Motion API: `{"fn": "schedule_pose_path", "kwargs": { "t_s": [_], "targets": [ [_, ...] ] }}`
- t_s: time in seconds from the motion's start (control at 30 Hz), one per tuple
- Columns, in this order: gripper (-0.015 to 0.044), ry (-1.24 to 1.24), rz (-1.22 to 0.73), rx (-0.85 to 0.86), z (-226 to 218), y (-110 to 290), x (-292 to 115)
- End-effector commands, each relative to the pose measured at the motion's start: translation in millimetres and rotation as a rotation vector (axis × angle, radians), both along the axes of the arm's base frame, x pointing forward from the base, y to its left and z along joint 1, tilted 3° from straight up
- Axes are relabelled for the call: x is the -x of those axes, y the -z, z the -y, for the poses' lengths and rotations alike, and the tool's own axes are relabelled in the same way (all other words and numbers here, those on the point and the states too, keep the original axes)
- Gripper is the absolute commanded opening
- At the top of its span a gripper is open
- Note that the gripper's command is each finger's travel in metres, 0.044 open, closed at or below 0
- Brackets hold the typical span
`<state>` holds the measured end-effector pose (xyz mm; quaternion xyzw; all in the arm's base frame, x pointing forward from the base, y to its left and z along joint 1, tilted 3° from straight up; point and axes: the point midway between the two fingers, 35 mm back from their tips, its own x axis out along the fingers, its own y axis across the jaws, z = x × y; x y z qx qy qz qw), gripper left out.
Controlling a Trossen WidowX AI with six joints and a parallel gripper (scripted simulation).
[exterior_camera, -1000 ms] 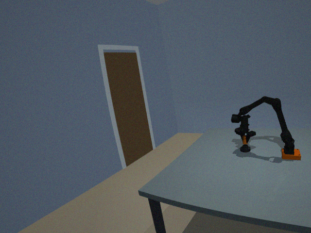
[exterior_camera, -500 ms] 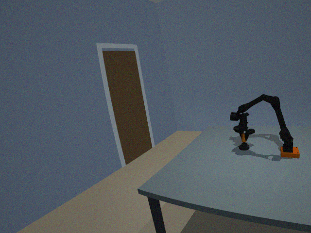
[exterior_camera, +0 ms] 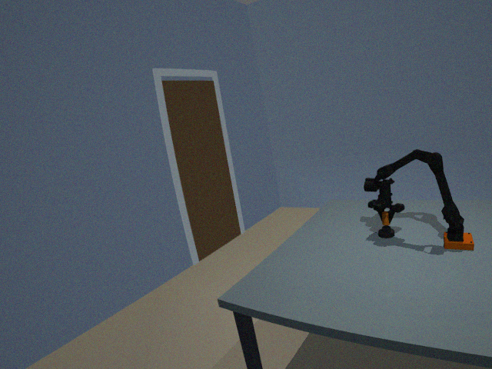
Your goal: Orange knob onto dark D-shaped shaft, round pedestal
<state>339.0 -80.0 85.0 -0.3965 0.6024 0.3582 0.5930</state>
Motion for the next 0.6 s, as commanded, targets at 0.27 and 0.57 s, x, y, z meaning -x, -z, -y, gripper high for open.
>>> {"fn": "schedule_pose_path", "kwargs": {
  "t_s": [0.27,0.57],
  "targets": [
    [0.0000,-0.008,0.002,0.002,0.5,0.9,-0.9],
    [0.0000,-0.008,0.002,0.002,0.4,-0.2,-0.7]
  ]
}}
